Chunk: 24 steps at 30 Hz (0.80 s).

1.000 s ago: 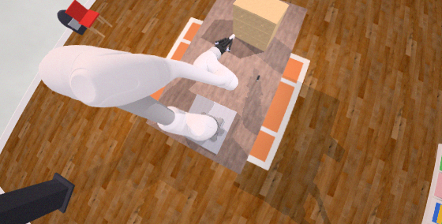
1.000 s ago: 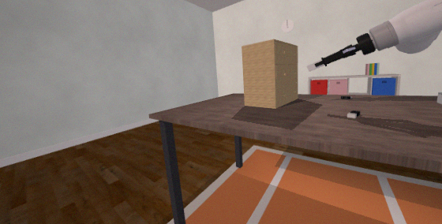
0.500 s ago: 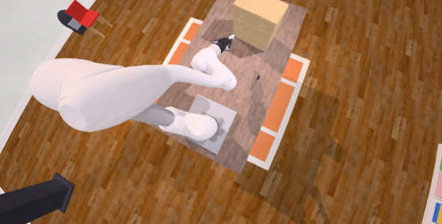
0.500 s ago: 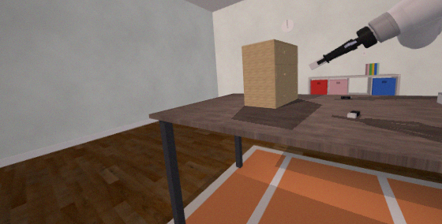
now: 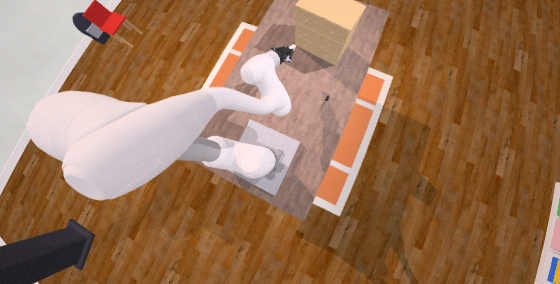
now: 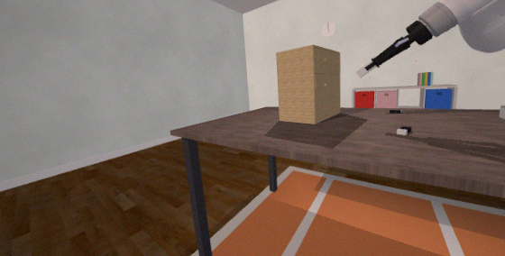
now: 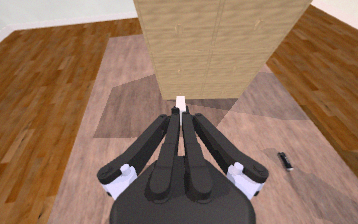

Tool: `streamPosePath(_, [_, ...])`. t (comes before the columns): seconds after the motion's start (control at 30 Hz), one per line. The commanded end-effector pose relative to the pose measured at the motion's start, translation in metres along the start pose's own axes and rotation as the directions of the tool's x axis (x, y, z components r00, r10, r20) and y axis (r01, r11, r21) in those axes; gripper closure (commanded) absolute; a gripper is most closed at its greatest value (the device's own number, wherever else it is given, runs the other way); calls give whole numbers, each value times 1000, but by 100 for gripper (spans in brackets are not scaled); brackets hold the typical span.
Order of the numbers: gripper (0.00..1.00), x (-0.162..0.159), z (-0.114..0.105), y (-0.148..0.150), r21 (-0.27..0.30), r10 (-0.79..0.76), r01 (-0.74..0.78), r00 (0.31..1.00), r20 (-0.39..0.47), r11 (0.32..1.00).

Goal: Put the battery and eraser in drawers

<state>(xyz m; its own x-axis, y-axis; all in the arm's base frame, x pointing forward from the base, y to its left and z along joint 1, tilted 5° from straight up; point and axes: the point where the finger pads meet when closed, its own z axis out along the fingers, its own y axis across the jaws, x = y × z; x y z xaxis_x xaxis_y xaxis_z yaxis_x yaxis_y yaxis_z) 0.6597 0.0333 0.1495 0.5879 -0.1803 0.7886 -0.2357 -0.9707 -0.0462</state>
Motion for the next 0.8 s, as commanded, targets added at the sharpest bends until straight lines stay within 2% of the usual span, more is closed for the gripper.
streamPosePath(0.0, [100,0,-3,1,-17,-2,3,999,41,1000])
streamPosePath(0.77, [100,4,-19,1,-17,1,2,984,179,1000])
